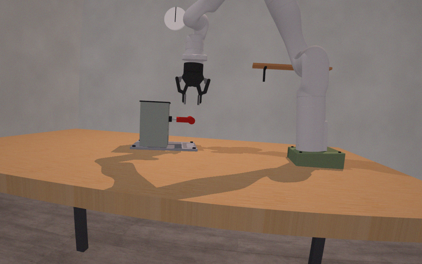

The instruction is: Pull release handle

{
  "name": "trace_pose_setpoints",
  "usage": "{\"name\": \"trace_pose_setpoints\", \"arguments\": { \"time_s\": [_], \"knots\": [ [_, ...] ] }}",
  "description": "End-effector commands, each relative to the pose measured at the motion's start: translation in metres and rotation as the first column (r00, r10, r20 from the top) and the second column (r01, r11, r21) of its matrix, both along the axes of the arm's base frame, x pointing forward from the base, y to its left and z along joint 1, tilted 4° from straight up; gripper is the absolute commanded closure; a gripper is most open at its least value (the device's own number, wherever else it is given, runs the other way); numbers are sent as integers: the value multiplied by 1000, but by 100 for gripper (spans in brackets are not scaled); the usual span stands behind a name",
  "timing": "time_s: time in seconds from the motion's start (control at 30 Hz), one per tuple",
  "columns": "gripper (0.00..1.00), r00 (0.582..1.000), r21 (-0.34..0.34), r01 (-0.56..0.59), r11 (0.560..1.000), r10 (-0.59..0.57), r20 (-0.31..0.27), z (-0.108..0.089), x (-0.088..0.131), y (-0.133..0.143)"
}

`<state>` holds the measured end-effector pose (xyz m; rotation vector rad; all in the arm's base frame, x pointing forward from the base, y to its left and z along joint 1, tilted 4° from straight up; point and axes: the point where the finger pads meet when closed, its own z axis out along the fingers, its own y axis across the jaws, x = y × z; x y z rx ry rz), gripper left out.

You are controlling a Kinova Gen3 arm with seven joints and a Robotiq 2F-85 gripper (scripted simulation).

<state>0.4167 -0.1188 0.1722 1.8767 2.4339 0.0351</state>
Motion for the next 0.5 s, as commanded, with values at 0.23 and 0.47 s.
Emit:
{"name": "trace_pose_setpoints", "arguments": {
  "time_s": [0.23, 0.47],
  "knots": [
    [48, 1000, 1, -3, 1000, 3, -2, -15, 0, -1],
    [48, 1000, 1, -3, 1000, 3, -2, -24, 1, -1]
  ]
}}
